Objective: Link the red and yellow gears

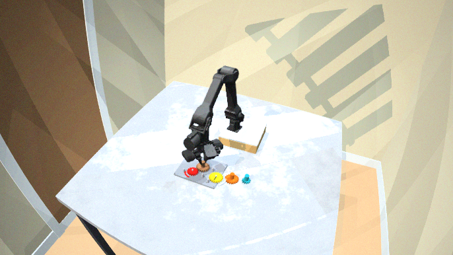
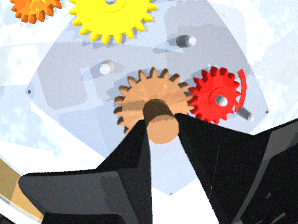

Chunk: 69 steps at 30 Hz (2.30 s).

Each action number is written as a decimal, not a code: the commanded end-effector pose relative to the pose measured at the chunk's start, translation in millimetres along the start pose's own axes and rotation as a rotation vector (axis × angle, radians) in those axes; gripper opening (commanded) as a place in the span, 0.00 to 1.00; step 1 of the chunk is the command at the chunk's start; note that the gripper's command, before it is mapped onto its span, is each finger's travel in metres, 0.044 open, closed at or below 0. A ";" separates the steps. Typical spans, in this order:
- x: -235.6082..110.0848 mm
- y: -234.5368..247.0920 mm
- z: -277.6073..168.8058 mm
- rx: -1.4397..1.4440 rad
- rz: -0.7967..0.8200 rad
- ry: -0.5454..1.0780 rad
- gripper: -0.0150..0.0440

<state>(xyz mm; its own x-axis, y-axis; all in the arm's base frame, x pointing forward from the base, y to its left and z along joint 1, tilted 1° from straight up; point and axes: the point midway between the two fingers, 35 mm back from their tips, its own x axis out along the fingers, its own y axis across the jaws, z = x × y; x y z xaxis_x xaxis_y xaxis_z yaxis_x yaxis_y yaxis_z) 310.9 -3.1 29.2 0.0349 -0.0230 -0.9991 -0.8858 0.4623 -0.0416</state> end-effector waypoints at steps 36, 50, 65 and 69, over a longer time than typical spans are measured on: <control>-37.8 16.9 41.9 0.381 0.008 -0.008 0.80; -39.2 74.4 121.4 1.322 0.018 -0.004 1.00; -40.2 122.6 162.5 1.929 0.022 0.004 1.00; -40.3 132.9 169.6 2.104 0.022 0.006 1.00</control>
<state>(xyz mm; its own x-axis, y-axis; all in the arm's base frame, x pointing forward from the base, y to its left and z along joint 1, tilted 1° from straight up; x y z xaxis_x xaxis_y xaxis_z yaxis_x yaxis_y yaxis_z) 295.7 155.9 75.2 0.0655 0.0112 -0.9978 0.3856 0.9220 0.0357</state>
